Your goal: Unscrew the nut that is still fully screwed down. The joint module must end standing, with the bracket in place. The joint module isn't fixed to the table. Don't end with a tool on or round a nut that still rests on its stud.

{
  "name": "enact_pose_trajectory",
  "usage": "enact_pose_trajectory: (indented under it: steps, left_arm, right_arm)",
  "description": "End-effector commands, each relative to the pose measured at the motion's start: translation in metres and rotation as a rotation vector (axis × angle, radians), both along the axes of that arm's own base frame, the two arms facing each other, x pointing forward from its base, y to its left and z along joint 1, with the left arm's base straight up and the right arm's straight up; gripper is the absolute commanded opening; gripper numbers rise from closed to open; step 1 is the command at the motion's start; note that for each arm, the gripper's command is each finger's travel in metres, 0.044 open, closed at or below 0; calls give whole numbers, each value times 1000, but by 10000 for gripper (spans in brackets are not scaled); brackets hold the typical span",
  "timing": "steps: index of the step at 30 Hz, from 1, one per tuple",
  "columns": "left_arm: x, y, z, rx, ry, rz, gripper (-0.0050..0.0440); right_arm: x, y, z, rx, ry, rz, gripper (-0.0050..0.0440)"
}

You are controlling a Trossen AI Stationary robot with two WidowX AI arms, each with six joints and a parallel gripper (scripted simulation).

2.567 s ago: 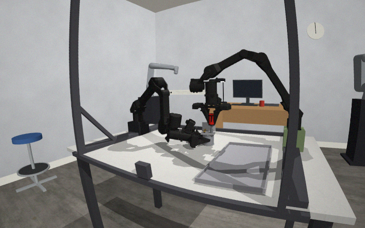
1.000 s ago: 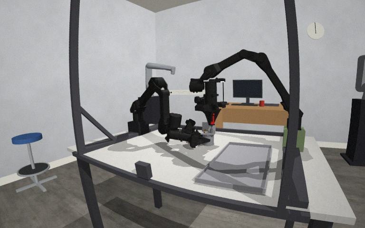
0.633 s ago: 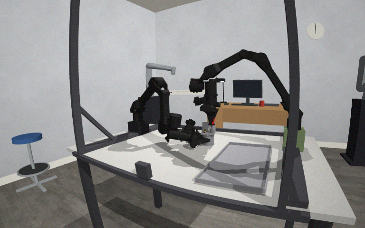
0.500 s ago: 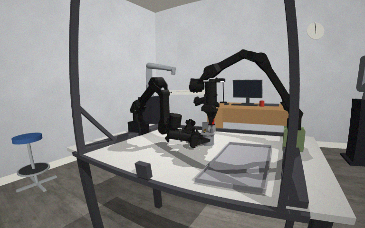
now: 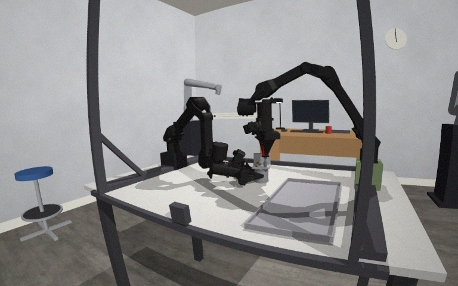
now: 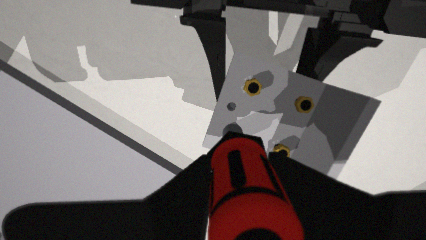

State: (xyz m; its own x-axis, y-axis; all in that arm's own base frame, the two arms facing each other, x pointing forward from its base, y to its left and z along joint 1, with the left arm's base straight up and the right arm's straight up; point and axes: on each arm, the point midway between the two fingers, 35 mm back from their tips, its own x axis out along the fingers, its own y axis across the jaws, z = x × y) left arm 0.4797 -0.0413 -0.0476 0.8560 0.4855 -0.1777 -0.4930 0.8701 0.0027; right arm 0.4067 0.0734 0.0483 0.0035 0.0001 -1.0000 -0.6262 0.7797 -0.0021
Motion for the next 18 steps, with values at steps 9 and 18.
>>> enact_pose_trajectory:
  steps: [9, 18]
  left_arm:
    - [7, -1, 15, -10, -37, 2, 245]
    - [7, -1, 15, -10, -37, 2, 245]
  right_arm:
    - [3, 1, 5, -3, -14, 350, 130]
    - [3, 1, 5, -5, -13, 552, 130]
